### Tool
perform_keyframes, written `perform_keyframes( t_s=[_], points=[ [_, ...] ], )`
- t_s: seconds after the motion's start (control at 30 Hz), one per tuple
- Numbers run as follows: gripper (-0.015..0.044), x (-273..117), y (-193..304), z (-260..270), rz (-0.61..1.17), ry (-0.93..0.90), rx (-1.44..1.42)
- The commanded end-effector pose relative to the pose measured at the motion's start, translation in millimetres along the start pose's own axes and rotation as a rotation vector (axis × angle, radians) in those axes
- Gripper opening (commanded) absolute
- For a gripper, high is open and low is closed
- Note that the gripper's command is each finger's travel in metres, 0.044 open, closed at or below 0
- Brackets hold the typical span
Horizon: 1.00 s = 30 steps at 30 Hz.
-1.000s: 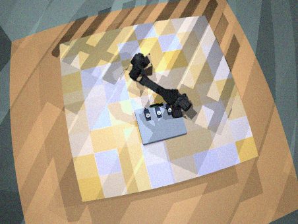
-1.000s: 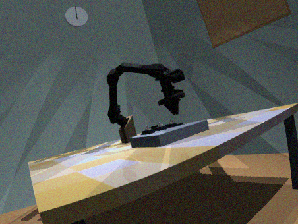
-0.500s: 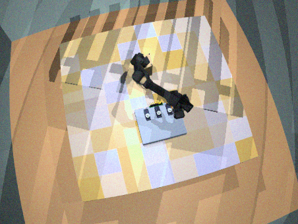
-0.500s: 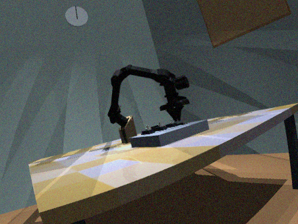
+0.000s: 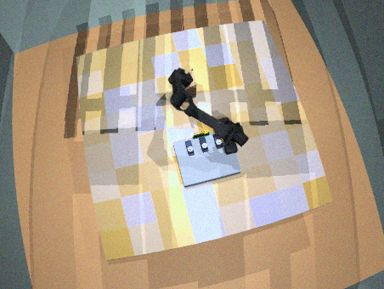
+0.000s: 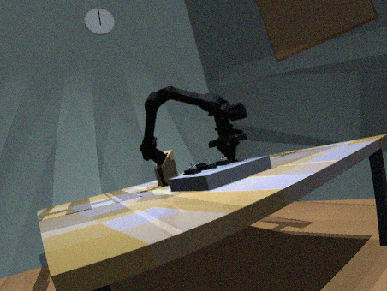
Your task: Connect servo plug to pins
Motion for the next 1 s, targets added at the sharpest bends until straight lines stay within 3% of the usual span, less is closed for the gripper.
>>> perform_keyframes(
  t_s=[0.0,0.23,0.5,0.63,0.97],
  points=[
    [0.0036,1.8,0.1,0.5,0.003,0.001,-0.006],
    [0.0000,-1.8,-0.2,0.3,0.002,0.001,-0.006],
    [0.0000,-51.8,-0.8,0.4,0.000,0.000,-0.007],
    [0.0000,-57.2,-0.1,1.0,0.000,0.000,-0.001],
    [0.0000,-62.6,21.4,16.4,0.001,-0.001,0.268]
  ],
)
Point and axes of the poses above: the point midway between the two fingers, 35 mm back from their tips, its own x axis out along the fingers, its own z axis across the jaws, y = z × x, the point moved 2 cm from there along -x, back along the fingers, and after that the axes turned 15 degrees about x, right-handed, at the moved point
